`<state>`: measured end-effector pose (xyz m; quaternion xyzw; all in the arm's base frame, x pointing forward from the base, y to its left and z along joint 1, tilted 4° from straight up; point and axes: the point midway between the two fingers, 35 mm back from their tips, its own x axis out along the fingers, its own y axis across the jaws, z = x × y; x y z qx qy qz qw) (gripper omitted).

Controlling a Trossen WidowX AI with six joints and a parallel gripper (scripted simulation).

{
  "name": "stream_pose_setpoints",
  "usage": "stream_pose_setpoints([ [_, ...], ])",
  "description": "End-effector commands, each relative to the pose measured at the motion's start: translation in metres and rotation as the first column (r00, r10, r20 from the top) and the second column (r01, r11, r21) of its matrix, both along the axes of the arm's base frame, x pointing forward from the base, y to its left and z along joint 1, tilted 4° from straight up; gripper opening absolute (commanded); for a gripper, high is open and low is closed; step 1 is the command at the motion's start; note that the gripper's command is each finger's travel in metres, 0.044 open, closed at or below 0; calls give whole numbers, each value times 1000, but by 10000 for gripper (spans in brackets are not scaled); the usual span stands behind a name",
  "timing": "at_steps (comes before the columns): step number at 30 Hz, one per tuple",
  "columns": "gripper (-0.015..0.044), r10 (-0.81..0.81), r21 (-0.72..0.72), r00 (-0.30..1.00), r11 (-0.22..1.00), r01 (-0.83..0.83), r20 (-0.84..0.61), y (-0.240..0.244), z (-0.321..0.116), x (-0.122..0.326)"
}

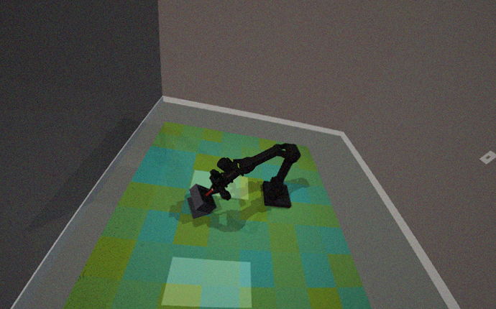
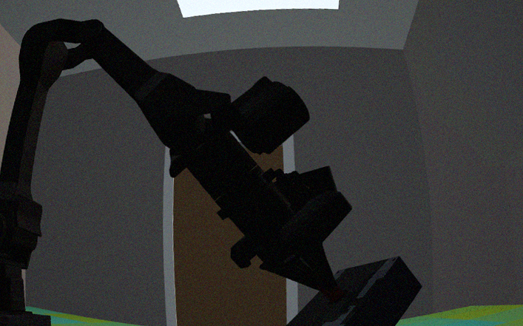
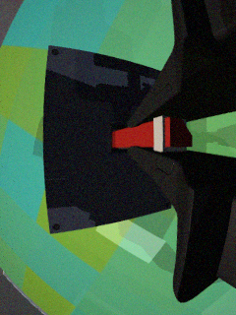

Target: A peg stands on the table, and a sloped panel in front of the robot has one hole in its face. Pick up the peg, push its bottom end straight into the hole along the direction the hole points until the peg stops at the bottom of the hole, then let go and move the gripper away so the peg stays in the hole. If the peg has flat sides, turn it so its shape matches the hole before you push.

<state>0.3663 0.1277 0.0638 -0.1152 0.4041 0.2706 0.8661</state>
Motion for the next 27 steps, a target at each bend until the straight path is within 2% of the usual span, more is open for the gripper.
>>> stream_pose_setpoints([
  [1, 0, -5, 1, 1000, 1000, 5, 9, 0, 2, 3],
  [9, 0, 0, 0, 1000, 1000, 0, 0, 0, 0, 0],
  [25, 420, 0, 0, 1000, 1000, 0, 0, -1, 2, -1],
  [27, 440, 0, 0, 1000, 1000, 0, 0, -2, 4, -2],
])
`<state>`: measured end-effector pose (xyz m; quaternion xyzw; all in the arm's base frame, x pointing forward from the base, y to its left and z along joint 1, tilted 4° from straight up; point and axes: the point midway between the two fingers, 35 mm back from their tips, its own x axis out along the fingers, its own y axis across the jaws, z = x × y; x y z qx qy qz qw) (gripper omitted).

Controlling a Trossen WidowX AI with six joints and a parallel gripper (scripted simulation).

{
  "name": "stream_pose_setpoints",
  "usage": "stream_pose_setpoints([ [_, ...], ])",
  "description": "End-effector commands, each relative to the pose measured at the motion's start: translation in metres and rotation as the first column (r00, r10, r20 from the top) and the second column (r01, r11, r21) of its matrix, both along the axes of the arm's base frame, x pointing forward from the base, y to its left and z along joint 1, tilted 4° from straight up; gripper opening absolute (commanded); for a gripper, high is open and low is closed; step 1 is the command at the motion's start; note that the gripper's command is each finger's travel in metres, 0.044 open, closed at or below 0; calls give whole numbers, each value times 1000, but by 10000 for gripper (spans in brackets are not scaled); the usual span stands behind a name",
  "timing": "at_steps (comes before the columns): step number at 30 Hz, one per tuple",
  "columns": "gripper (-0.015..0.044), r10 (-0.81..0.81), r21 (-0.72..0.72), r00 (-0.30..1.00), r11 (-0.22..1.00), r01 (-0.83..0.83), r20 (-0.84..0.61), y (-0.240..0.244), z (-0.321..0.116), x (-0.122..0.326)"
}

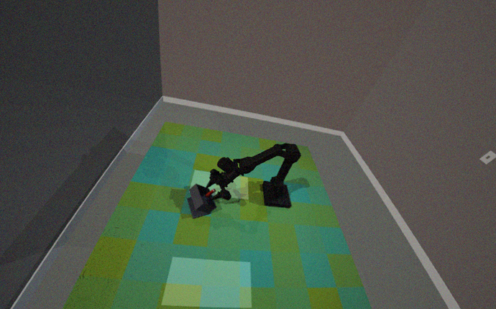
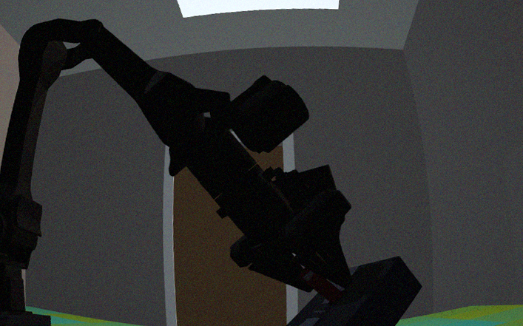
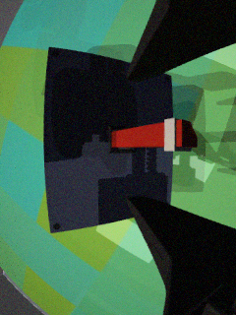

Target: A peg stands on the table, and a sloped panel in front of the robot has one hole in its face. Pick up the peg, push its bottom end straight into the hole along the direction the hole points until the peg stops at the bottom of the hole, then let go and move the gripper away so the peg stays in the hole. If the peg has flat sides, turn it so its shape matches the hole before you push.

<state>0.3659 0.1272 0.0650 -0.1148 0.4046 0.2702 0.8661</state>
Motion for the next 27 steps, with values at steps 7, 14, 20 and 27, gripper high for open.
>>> stream_pose_setpoints([
  [7, 440, 0, 0, 1000, 1000, 0, 2, -5, 10, -5],
  [14, 440, -1, -1, 1000, 1000, 1, 3, -8, 18, -9],
  [20, 440, -2, -1, 1000, 1000, 2, 3, -12, 25, -13],
  [27, 440, -3, -1, 1000, 1000, 3, 4, -16, 33, -17],
])
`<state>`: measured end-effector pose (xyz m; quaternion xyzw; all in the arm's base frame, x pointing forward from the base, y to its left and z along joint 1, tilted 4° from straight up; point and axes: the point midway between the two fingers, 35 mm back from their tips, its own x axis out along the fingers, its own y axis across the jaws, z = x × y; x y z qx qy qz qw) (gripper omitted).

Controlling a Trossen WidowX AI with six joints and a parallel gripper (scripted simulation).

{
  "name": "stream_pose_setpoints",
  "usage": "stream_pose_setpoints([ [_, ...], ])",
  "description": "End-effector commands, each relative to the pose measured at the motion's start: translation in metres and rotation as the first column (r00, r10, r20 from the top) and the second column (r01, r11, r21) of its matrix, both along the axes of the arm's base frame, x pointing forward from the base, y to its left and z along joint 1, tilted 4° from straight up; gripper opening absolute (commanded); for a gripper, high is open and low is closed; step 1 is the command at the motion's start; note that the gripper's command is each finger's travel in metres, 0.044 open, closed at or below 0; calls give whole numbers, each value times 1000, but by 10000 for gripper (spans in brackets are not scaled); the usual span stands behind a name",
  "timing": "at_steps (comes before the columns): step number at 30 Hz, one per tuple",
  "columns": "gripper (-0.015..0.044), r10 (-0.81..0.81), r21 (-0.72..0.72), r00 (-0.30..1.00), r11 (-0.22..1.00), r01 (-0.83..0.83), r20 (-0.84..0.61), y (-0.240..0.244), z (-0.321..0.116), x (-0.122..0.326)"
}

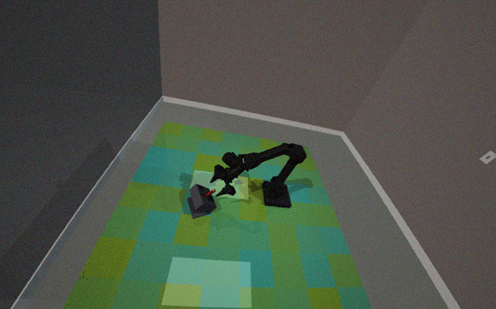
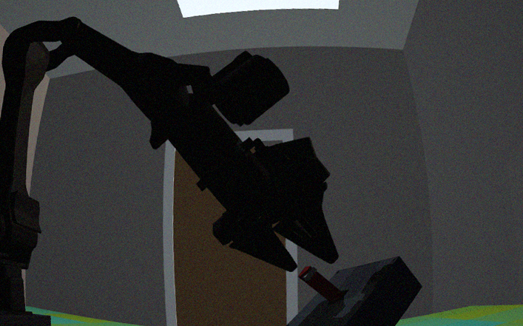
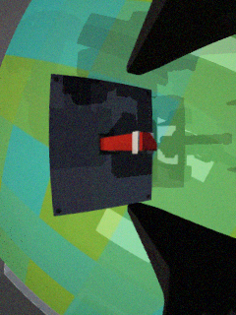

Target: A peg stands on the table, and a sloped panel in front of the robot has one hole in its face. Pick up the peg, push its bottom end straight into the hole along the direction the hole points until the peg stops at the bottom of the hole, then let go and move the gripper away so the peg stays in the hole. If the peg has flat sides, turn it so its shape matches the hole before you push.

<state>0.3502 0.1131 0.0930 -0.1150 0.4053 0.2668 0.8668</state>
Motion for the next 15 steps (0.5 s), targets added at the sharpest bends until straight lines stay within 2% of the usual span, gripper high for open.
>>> stream_pose_setpoints([
  [1, 440, 3, 2, 1000, 1000, -3, 4, -2, 6, -2],
  [15, 440, 2, 1, 1000, 1000, -2, 5, -10, 21, -12],
])
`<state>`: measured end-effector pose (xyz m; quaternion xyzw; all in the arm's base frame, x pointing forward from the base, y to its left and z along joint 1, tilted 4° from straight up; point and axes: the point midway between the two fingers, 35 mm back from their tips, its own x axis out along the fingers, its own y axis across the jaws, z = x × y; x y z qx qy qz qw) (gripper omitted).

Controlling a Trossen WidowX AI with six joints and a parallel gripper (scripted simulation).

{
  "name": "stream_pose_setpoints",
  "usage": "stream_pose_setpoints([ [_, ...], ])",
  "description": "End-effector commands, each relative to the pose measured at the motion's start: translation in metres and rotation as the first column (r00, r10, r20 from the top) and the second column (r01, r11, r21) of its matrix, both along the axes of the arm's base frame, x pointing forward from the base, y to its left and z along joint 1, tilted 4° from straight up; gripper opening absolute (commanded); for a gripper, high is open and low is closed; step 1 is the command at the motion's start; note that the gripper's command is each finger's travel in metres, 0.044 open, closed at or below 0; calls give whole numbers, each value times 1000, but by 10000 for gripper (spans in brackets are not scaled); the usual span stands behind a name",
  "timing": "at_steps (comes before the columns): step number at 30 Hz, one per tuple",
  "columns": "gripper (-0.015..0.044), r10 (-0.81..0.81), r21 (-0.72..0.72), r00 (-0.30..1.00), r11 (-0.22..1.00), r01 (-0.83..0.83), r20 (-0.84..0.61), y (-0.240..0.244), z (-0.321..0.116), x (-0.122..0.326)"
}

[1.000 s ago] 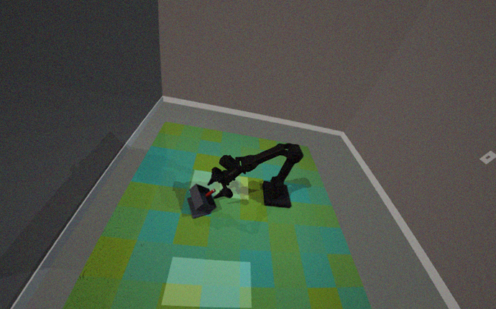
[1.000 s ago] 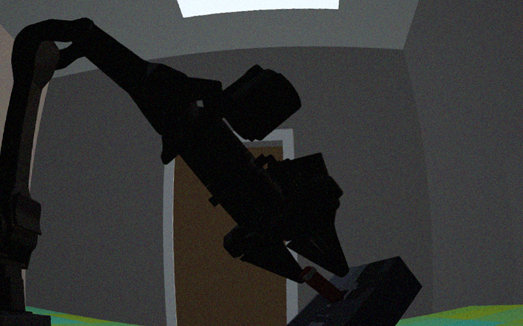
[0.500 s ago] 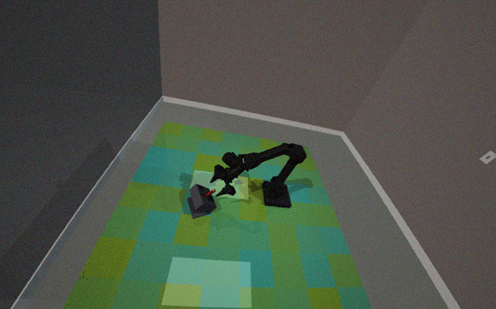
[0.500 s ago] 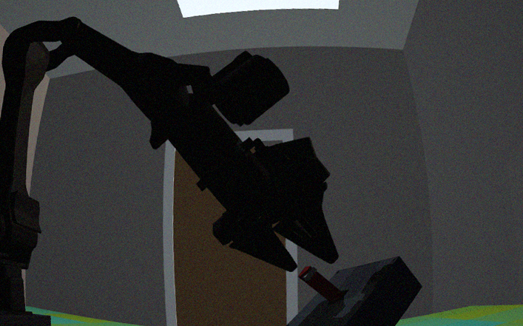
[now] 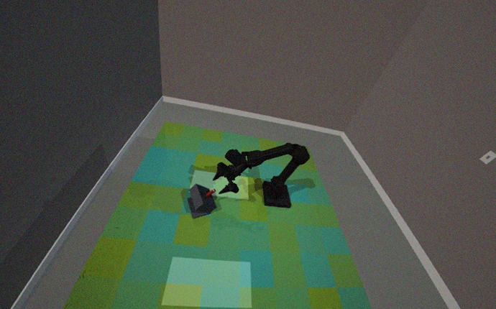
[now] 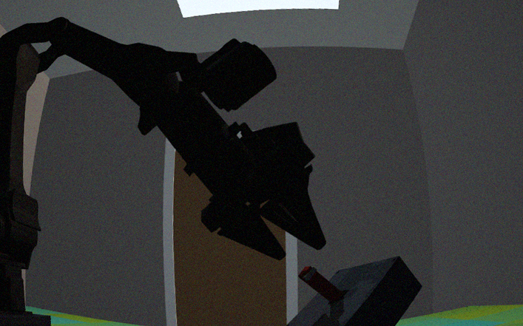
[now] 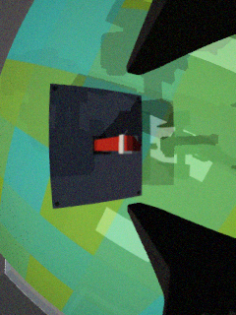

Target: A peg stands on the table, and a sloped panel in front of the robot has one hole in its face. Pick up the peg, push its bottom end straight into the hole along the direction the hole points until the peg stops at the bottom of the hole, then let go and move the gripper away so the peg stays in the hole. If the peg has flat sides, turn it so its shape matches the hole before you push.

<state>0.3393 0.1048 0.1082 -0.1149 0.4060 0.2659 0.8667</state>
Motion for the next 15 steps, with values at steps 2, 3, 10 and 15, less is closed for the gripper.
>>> stream_pose_setpoints([
  [2, 440, 3, 2, 1000, 1000, -3, 7, -3, 7, -3],
  [3, 440, 3, 2, 1000, 1000, -3, 7, -3, 8, -4],
  [10, 440, 2, 2, 1000, 1000, -2, 7, -7, 16, -9],
  [15, 440, 2, 2, 1000, 1000, -2, 8, -10, 20, -13],
])
